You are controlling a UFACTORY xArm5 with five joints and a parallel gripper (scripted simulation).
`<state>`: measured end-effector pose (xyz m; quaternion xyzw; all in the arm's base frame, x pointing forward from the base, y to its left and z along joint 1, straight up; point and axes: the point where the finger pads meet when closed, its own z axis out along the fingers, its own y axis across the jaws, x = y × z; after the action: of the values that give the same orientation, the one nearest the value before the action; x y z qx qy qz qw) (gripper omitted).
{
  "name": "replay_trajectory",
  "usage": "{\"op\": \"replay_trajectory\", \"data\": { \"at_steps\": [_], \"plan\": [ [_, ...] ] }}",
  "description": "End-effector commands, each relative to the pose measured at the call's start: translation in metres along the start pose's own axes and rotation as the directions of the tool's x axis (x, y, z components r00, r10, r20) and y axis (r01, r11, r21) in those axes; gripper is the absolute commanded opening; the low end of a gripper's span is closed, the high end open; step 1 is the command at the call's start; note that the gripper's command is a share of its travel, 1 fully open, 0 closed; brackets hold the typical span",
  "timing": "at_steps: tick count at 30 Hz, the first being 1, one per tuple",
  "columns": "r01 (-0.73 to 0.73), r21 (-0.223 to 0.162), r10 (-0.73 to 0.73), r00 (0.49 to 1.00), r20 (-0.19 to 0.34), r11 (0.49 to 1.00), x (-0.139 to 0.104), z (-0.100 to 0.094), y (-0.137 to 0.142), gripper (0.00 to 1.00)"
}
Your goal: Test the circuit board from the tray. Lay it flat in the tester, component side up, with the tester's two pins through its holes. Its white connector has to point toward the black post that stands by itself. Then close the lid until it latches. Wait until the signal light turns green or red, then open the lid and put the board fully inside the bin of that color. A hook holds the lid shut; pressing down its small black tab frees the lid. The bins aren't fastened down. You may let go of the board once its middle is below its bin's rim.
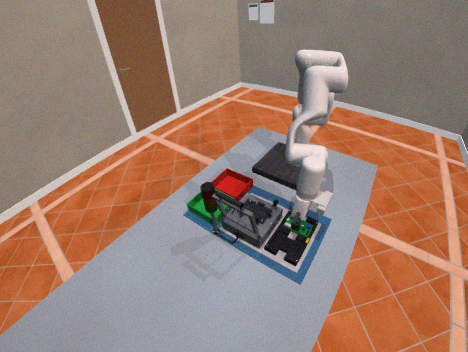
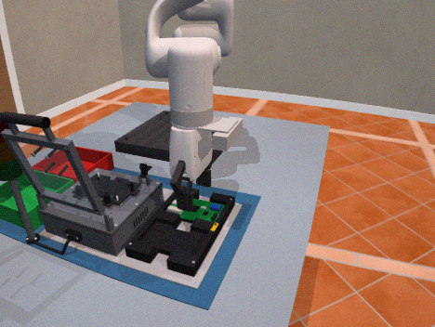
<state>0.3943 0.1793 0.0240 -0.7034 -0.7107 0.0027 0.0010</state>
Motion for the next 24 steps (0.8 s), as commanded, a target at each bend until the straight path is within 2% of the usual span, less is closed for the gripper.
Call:
{"op": "replay_trajectory", "data": {
  "at_steps": [1,7,24],
  "plan": [
    [0.0,-0.005,0.0,1.0,-0.002,1.0,0.001,0.009,0.002,1.0],
    [0.0,-0.005,0.0,1.0,-0.002,1.0,0.001,0.017,0.002,1.0],
    [0.0,-0.005,0.0,1.0,-0.002,1.0,0.001,0.019,0.002,1.0]
  ]
}}
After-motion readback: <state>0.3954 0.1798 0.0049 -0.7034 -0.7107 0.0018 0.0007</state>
